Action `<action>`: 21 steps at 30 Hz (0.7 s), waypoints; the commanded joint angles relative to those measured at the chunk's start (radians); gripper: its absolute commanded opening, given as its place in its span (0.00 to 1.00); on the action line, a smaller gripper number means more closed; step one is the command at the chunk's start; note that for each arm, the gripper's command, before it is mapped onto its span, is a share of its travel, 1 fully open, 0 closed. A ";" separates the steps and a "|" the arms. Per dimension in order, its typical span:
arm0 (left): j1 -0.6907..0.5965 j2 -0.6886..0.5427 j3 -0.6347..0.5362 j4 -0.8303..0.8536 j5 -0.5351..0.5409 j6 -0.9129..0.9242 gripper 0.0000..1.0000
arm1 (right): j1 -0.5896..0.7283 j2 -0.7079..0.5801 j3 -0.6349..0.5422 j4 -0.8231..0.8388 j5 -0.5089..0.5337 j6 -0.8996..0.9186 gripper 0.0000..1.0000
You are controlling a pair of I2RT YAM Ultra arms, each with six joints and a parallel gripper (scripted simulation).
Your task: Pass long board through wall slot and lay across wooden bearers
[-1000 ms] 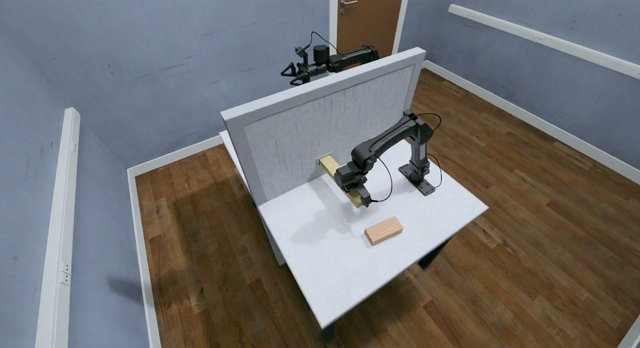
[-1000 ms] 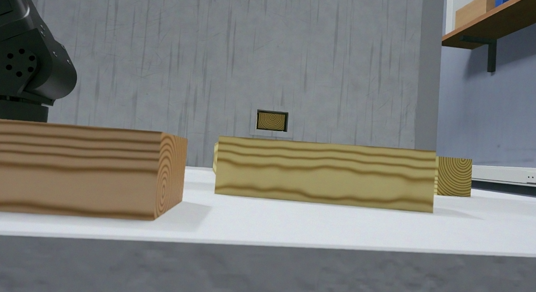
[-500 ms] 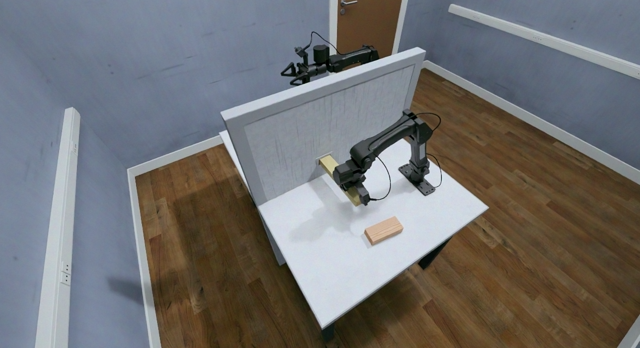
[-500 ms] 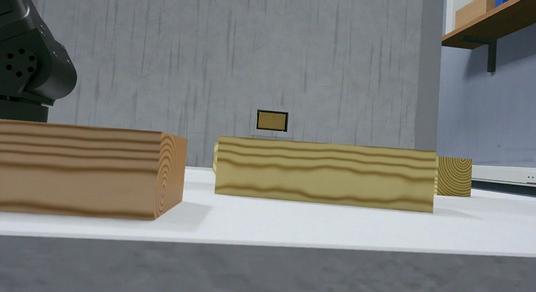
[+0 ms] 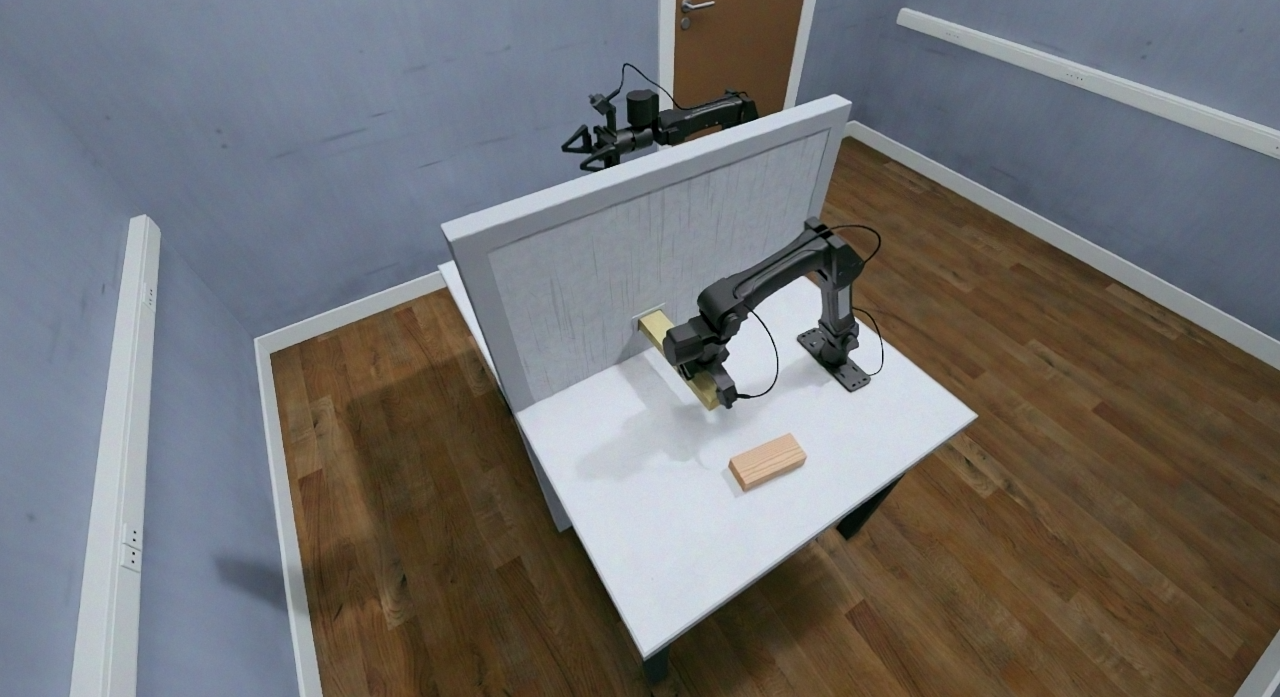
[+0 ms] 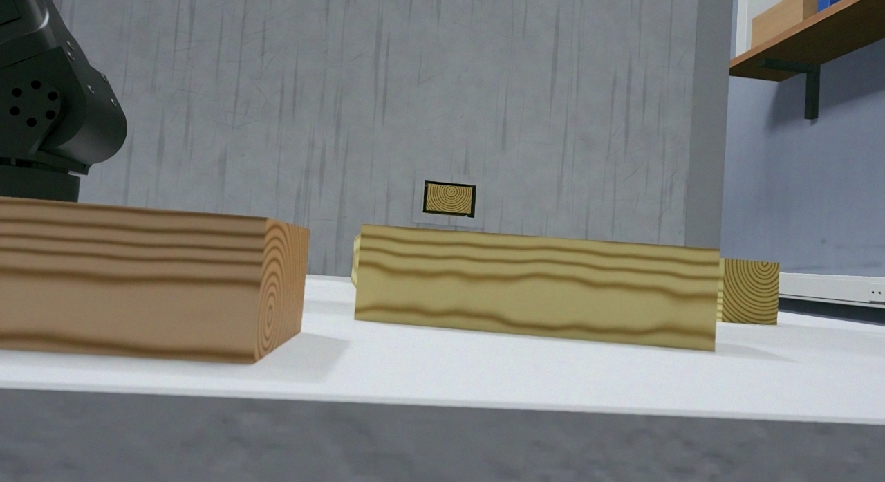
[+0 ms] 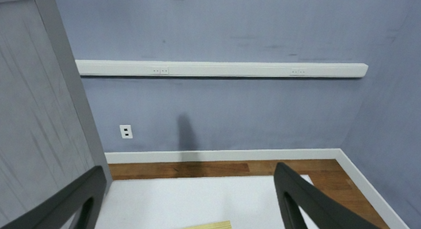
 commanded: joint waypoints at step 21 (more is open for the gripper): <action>-0.049 0.000 0.044 0.029 0.032 -0.053 0.00 | 0.012 -0.011 0.002 -0.015 -0.004 0.000 1.00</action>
